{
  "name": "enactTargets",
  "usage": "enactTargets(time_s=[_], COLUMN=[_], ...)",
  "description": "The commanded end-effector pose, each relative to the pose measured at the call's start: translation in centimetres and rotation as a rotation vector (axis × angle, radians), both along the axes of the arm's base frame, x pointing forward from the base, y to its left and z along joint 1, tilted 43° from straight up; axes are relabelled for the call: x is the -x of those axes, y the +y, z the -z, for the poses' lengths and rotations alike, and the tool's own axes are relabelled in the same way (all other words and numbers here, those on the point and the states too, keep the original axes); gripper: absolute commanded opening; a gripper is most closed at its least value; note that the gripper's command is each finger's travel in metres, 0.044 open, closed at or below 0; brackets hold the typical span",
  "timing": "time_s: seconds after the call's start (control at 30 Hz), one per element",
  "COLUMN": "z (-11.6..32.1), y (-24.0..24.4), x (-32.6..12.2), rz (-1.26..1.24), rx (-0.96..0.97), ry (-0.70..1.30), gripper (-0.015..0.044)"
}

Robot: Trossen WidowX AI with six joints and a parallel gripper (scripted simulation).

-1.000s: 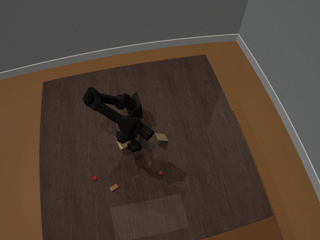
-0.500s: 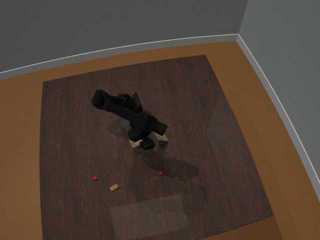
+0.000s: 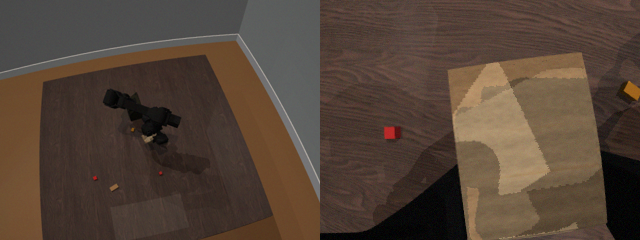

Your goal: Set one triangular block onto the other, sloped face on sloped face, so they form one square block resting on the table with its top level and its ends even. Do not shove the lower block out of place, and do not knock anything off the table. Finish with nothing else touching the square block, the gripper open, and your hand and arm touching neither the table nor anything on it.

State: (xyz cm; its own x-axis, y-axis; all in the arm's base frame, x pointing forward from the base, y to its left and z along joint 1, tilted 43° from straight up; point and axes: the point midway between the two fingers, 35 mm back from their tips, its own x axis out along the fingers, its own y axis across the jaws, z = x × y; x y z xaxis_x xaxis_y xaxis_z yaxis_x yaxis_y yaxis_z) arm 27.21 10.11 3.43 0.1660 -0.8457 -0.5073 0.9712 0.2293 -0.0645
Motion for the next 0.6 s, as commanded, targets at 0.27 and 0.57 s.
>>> enactTargets(time_s=[0.27, 0.57], z=[3.0, 5.4], y=[4.8, 8.0], x=[1.6, 3.4], rz=[0.000, 0.002], rx=[-0.005, 0.004], ry=[-0.001, -0.004], gripper=[0.0000, 0.0000])
